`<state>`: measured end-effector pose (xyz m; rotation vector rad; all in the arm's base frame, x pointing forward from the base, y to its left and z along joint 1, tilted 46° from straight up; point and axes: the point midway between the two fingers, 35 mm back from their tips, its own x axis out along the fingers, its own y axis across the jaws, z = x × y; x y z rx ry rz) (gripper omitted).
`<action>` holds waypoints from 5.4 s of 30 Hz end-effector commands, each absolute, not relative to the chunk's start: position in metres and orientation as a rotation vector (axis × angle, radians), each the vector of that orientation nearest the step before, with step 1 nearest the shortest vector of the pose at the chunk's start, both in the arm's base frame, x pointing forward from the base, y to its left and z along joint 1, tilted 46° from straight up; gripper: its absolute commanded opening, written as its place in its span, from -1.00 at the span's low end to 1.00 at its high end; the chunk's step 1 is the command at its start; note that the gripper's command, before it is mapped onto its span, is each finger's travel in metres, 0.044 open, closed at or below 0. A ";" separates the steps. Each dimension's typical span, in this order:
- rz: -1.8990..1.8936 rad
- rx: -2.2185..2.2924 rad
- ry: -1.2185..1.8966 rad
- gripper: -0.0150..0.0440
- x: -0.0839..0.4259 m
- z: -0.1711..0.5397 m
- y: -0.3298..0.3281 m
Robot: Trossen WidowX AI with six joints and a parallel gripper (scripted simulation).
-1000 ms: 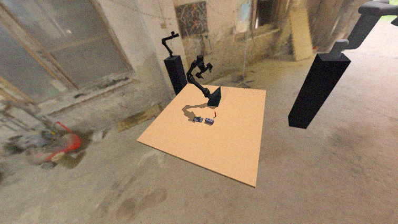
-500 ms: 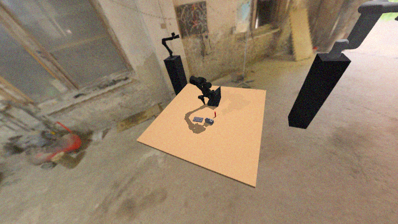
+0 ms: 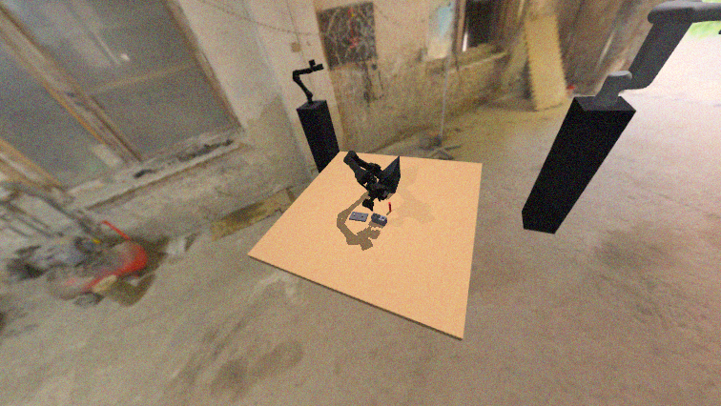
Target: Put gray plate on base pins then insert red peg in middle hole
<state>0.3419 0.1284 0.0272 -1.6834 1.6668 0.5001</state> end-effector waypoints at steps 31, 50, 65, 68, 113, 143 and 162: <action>0.505 -1.687 1.670 1.00 0.353 -0.052 0.056; 0.502 -1.690 1.671 1.00 0.354 -0.073 0.035; 0.502 -1.690 1.671 0.02 0.354 -0.073 0.034; 0.502 -1.690 1.671 -0.05 0.354 -0.073 0.034; 0.509 -1.685 1.668 -0.49 0.347 0.019 0.132; 0.631 -1.762 1.656 -0.49 0.356 0.048 0.051; 0.691 -1.823 1.659 -0.49 0.348 0.065 -0.006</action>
